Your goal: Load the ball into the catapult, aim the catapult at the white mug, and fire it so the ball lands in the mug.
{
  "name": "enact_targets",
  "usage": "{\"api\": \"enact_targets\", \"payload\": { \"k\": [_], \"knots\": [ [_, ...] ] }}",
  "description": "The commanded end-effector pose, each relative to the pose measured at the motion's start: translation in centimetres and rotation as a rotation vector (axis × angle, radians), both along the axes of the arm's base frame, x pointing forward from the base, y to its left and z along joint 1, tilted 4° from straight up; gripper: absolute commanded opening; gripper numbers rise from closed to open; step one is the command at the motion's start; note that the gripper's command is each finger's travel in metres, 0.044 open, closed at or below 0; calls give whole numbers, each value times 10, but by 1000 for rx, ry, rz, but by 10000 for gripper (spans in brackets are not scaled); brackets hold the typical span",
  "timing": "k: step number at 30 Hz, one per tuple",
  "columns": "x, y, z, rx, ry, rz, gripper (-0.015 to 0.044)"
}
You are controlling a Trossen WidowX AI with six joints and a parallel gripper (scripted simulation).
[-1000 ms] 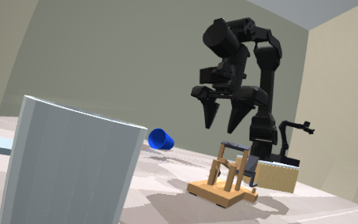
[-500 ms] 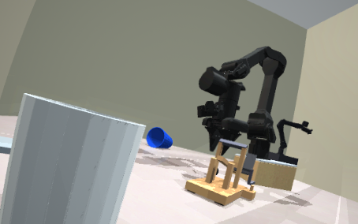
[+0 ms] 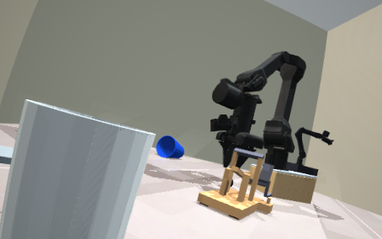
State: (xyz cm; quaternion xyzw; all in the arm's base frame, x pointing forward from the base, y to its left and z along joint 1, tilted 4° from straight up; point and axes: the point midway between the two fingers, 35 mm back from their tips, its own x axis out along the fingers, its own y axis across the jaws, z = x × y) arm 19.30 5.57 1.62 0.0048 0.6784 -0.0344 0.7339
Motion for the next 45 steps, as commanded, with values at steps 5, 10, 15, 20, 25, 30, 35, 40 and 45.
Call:
{"api": "enact_targets", "payload": {
  "k": [5, 10, 15, 20, 25, 30, 35, 40, 45],
  "knots": [
    [-2, -1, -14, 1, 11, -1, 300],
    [-1, -1, -22, 1, 11, -1, 300],
    [-1, -2, -30, 1, 11, -1, 300],
    [-2, -3, -38, 1, 11, -1, 300],
    [-2, -3, -41, 1, 12, -1, 274],
    [-2, -3, -41, 1, 12, -1, 142],
    [-2, -3, -41, 1, 12, -1, 109],
    [-1, -2, -38, 1, 11, -1, 17],
    [5, 2, -11, 1, 11, -1, 0]
  ]
}}
